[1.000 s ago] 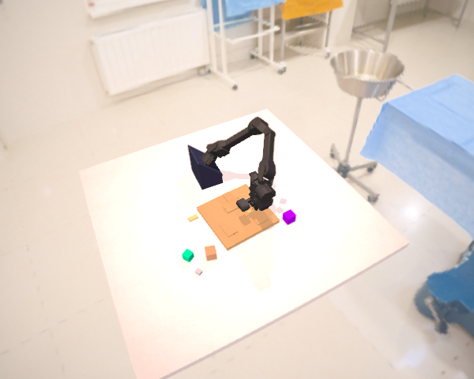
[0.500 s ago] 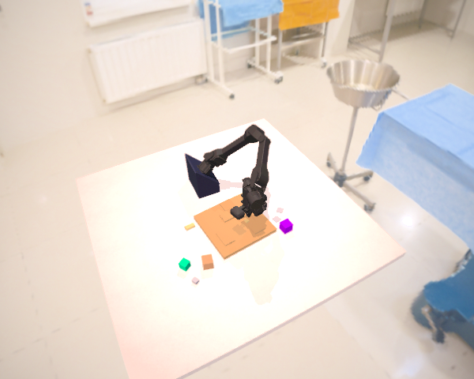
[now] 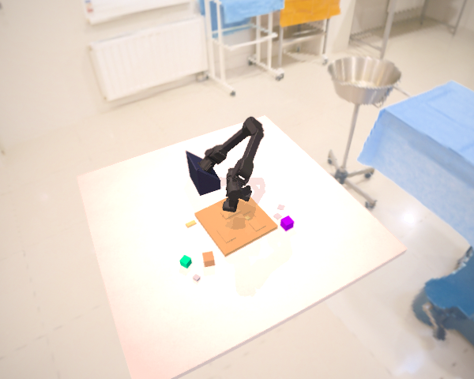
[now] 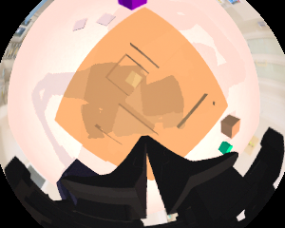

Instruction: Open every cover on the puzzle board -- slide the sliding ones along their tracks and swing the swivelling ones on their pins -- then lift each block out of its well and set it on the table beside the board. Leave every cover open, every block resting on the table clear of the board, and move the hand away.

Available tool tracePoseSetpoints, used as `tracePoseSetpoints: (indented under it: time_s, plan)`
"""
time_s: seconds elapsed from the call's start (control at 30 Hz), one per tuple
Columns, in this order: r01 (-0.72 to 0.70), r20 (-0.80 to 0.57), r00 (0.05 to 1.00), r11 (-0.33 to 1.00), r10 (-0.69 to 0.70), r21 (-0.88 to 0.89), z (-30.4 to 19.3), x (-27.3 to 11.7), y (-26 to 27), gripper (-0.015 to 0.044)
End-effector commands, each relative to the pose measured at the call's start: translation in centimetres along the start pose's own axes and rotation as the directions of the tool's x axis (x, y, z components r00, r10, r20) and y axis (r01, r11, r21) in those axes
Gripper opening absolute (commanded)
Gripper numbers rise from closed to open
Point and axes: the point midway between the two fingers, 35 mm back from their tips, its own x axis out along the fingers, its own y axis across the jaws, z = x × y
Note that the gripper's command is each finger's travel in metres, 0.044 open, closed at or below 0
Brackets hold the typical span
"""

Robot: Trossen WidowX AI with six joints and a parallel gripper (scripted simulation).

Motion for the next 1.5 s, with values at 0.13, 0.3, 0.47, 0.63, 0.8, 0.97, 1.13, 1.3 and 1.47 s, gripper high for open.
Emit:
tracePoseSetpoints:
  time_s: [0.13,0.3,0.47,0.63,0.8,0.97,1.13,1.3,1.47]
  plan:
    - [-0.003,0.0,1.0,0.93,0.004,-0.368,-4.2,-0.1,2.0,0.0]
    - [-0.004,0.006,1.0,0.821,0.01,-0.57,-6.5,0.1,3.6,0.0]
    - [-0.002,0.012,1.0,0.722,0.015,-0.691,-7.9,0.2,4.8,0.0]
    - [-0.002,0.012,1.0,0.722,0.015,-0.691,-7.9,0.2,4.8,0.0]
    - [-0.002,0.012,1.0,0.722,0.015,-0.691,-7.9,0.2,4.8,0.0]
    - [-0.002,0.012,1.0,0.722,0.015,-0.691,-7.9,0.2,4.8,0.0]
    - [-0.002,0.012,1.0,0.722,0.015,-0.691,-7.9,0.2,4.8,0.0]
    - [-0.002,0.012,1.0,0.723,0.015,-0.691,-7.9,0.3,4.8,0.0]
    - [-0.002,0.012,1.0,0.723,0.014,-0.691,-7.9,0.7,4.7,0.0]
